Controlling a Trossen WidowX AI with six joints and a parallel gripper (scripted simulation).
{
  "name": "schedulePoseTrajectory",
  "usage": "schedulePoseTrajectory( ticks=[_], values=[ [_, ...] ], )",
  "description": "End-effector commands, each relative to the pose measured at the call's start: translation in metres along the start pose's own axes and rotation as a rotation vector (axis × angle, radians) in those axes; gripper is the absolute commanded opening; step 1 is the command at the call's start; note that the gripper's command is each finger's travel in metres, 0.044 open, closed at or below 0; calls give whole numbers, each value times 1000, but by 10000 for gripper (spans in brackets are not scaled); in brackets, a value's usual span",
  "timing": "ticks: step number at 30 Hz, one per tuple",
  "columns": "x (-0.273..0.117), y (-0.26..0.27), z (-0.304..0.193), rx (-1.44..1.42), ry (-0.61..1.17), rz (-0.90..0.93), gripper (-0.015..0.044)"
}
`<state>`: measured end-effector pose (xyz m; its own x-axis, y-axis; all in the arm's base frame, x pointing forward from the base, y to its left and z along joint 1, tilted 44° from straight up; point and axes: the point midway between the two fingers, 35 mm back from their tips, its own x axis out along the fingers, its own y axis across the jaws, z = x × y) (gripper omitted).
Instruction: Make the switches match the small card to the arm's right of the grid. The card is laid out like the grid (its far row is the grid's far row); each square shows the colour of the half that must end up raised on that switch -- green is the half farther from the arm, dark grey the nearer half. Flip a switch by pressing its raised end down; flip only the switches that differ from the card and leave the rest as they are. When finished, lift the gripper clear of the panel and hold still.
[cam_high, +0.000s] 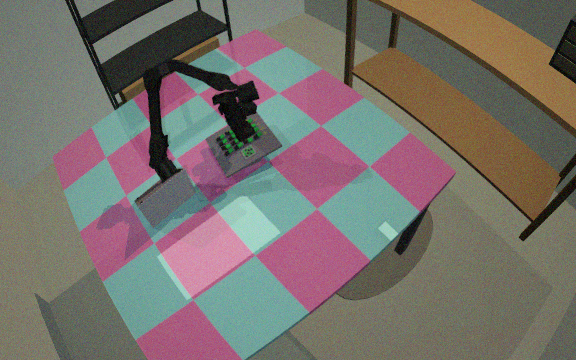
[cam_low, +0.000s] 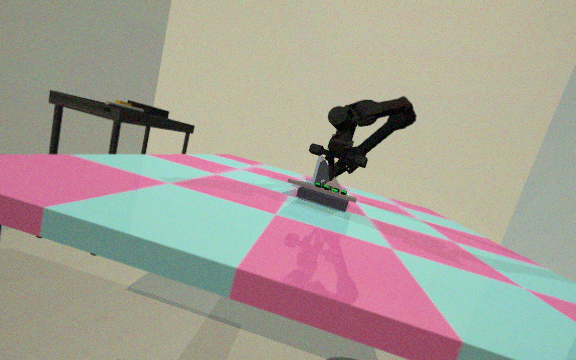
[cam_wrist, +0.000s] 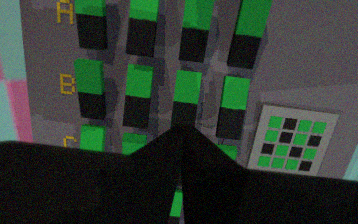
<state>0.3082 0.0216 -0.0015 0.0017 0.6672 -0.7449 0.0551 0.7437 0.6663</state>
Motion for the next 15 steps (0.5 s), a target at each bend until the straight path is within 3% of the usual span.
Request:
schedulePoseTrajectory(
  ticks=[1,15],
  values=[
    [6,0,-1,6,2,6,0],
    [17,0,-1,6,2,6,0]
  ],
)
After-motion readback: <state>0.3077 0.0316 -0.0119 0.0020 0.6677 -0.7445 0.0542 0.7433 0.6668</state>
